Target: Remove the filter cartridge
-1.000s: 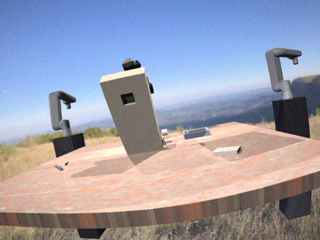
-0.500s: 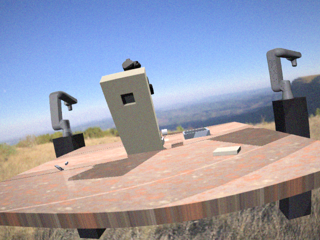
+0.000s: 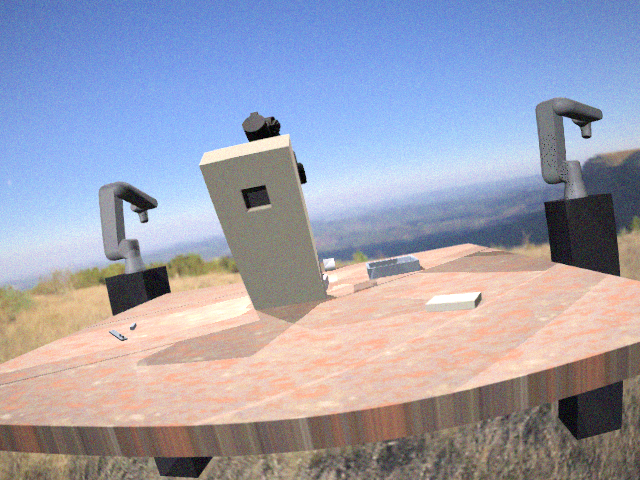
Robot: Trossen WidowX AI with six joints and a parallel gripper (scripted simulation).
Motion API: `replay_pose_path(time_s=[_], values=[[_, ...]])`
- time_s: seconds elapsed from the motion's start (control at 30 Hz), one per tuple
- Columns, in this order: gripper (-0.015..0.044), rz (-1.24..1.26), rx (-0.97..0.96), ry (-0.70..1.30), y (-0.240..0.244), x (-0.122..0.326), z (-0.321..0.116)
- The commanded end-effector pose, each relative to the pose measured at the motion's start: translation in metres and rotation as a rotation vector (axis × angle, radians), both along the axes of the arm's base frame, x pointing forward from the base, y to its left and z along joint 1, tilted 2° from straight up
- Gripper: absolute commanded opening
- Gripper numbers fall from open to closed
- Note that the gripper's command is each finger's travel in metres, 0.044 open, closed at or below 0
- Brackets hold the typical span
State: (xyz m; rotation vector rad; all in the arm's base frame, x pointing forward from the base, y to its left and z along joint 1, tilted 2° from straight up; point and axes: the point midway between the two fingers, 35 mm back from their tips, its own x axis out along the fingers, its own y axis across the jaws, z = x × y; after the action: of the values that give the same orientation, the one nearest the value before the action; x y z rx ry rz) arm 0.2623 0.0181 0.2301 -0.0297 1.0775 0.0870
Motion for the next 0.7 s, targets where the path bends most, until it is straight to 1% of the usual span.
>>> replay_pose_path(time_s=[0.0, 0.67], values=[[0.0, 0.0, 0.001, -0.018, 0.0, 0.007, 0.01], [0.0, 0.0, 0.001, -0.015, -0.004, -0.028, 0.082]])
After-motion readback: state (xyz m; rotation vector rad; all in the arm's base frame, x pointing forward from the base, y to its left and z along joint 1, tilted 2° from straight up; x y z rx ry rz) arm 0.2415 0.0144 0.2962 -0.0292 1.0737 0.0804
